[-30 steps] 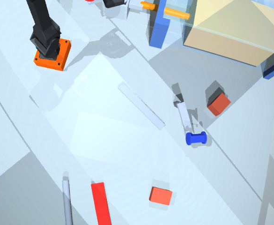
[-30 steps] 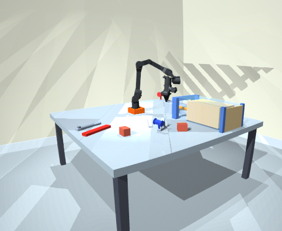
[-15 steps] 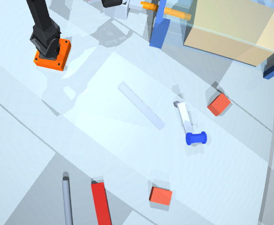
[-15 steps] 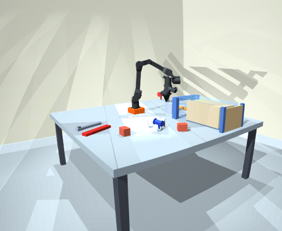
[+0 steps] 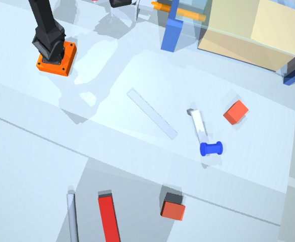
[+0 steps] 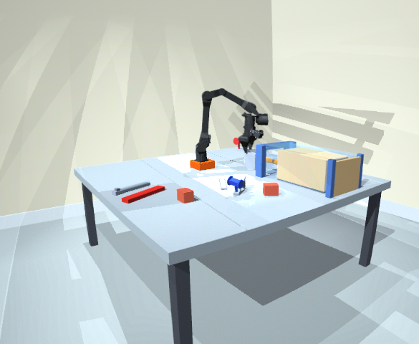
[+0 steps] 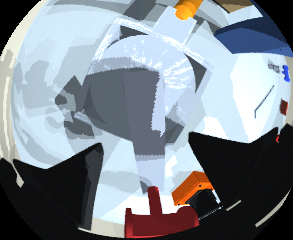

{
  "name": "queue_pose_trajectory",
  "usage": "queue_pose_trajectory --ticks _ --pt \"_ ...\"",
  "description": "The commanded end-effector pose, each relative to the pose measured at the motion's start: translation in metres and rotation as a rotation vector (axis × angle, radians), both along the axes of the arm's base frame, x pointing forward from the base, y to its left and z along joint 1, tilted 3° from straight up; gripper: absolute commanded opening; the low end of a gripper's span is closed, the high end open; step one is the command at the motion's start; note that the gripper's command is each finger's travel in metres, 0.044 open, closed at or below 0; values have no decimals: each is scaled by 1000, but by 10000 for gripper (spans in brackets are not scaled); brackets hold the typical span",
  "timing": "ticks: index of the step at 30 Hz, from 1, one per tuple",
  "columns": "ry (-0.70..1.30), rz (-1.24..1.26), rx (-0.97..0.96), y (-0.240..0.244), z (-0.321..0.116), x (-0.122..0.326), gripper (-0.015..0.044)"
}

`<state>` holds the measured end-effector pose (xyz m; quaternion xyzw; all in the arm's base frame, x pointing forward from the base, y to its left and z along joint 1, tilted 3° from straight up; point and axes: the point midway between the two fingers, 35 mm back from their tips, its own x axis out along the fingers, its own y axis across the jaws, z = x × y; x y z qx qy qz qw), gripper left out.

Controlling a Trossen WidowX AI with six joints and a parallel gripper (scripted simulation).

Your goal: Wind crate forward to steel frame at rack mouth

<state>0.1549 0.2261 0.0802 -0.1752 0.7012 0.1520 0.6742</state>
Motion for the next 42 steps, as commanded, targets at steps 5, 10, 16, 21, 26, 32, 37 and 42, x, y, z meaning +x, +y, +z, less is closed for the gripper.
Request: queue_pose_trajectory --ticks 5,10,16,21,26,32,37,42 --pt "-7 -4 -6 0 11 2 440" --pt "-34 -1 3 7 67 3 440" --pt "-62 2 13 3 127 -4 440" --pt "-62 2 13 3 127 -4 440" --pt "-62 2 13 3 127 -4 440" --pt "-62 2 13 3 127 -4 440" --pt "-62 2 13 3 127 -4 440" --pt "-62 2 13 3 127 -4 440"
